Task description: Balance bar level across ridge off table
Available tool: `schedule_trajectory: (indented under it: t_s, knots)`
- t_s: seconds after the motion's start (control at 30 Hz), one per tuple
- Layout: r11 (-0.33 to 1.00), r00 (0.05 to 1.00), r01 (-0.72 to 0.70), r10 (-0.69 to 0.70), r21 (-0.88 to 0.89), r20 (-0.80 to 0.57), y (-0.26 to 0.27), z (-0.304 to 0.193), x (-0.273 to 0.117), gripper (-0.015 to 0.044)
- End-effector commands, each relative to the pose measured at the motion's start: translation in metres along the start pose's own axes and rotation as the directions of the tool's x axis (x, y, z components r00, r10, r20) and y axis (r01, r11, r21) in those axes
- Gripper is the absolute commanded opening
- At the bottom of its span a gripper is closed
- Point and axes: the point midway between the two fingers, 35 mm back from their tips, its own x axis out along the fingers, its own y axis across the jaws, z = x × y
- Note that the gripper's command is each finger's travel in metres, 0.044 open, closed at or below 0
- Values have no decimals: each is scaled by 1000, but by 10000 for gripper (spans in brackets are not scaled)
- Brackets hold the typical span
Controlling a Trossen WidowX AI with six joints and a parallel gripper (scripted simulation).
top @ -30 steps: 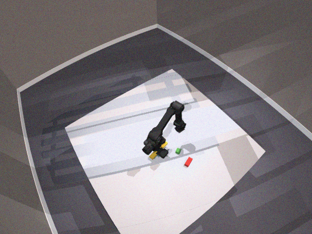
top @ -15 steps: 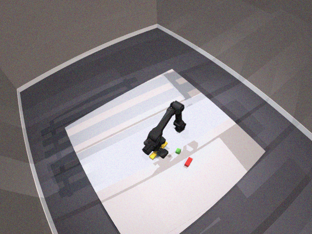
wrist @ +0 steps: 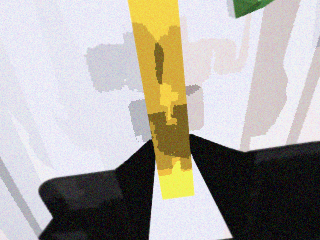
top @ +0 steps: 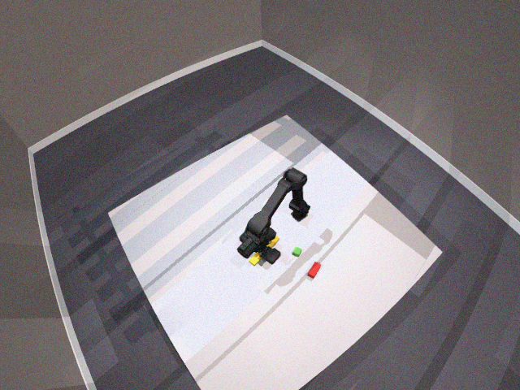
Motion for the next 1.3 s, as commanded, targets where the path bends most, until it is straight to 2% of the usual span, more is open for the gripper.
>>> schedule_trajectory:
  t_s: [0.0, 1.27]
  knots:
    - [1000, 1000, 4, -4, 5, 2, -1, 0, 1, 0]
    - [1000, 1000, 4, -4, 5, 2, -1, 1, 4, 0]
